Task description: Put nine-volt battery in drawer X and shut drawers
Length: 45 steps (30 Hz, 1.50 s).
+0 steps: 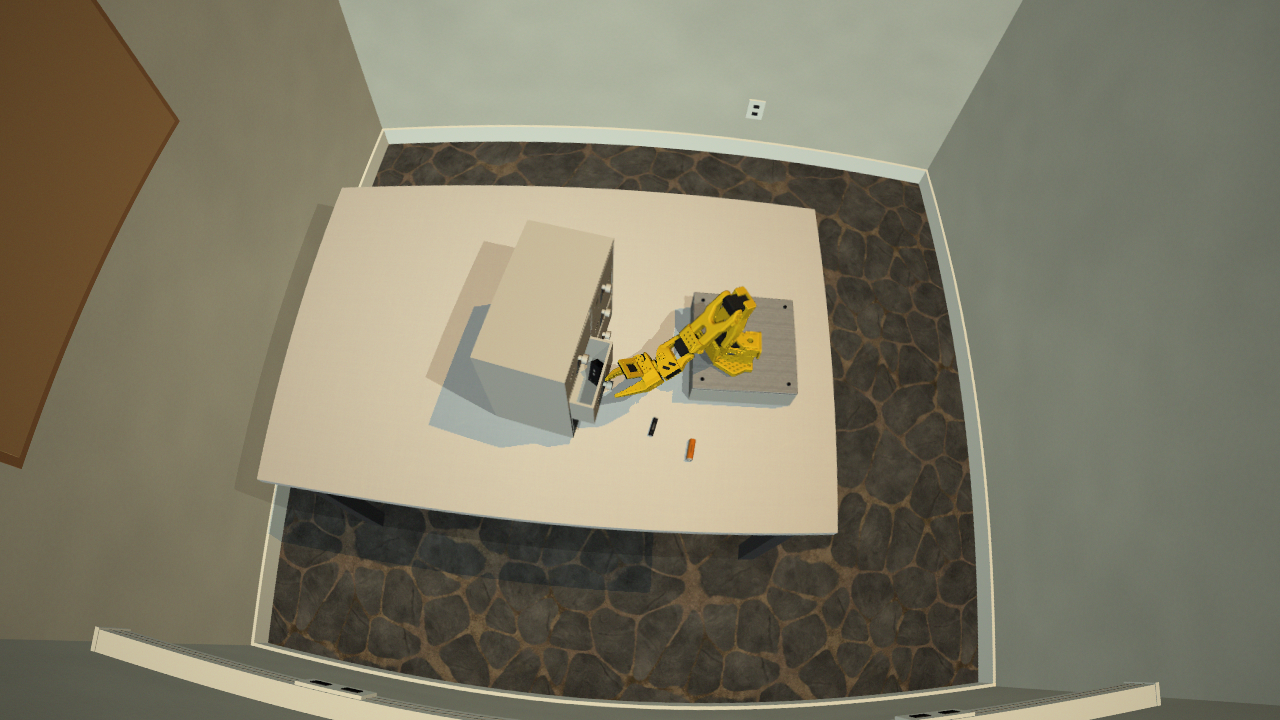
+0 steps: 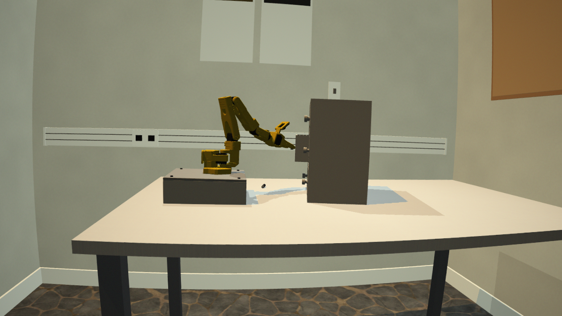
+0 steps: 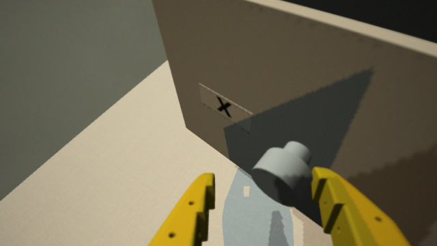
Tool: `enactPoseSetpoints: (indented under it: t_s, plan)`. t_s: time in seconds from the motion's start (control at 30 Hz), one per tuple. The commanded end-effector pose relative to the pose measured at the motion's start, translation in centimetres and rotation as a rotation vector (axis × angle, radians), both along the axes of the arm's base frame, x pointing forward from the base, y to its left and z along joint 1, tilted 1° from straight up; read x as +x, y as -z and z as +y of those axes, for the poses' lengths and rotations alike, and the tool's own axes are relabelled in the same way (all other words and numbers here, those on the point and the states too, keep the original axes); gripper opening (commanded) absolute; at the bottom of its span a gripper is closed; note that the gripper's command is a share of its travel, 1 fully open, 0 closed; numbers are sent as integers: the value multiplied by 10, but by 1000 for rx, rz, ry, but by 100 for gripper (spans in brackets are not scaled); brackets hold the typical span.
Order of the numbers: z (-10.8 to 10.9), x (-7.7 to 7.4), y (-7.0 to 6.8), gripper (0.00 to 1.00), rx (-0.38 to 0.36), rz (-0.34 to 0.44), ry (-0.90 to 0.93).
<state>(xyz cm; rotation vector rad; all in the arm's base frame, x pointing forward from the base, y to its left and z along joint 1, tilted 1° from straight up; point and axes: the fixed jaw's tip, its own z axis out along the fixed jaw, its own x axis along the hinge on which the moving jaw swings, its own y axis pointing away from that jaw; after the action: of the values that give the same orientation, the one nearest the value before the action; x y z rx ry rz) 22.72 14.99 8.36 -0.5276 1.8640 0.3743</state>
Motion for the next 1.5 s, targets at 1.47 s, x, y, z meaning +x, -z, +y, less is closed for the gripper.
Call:
enactPoseSetpoints:
  t_s: [1.47]
  plan:
    - [-14, 27, -2, 21, 11, -5, 94]
